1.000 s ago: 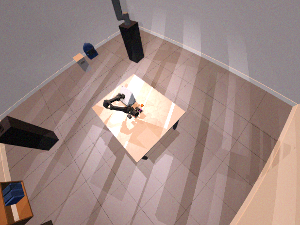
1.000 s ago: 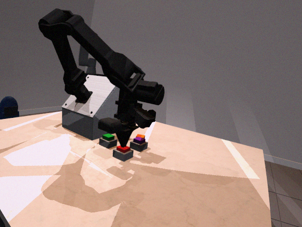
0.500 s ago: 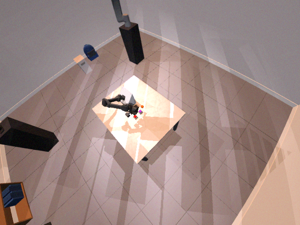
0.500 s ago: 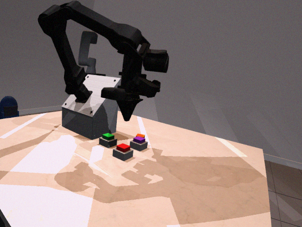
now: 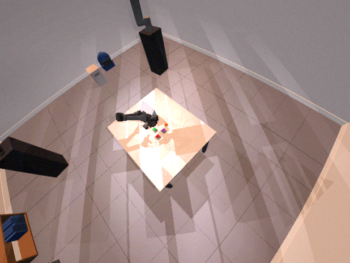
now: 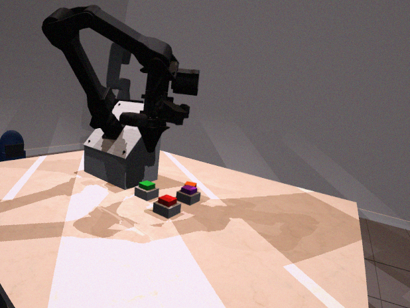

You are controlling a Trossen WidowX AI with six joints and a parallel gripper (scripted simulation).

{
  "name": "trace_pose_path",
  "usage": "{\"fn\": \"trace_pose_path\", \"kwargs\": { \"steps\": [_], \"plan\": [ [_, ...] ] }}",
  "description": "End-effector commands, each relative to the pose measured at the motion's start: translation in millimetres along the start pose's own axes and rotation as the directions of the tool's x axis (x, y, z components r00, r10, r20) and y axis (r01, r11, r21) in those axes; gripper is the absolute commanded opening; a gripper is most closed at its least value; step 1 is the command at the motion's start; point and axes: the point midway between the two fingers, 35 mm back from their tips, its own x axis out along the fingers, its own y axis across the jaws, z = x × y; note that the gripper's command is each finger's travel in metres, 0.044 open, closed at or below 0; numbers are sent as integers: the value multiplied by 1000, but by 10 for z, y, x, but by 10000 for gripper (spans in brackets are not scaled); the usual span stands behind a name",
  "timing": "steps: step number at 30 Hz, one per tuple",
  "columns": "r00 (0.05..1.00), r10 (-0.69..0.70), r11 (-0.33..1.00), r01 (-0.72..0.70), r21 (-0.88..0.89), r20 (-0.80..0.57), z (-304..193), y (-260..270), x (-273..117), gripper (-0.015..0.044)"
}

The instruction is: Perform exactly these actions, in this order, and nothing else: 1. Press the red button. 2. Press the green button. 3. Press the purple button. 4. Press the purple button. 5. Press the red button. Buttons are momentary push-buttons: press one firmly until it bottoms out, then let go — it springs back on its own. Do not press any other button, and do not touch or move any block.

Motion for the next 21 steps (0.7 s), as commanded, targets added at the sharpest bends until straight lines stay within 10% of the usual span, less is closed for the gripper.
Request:
{"fn": "trace_pose_path", "kwargs": {
  "steps": [1, 21],
  "plan": [
    [1000, 8, 1000, -8, 9, 0, -25, 16, 173, 20],
    [1000, 2, 1000, -2, 10, -1, -41, 3, 797, 20]
  ]
}}
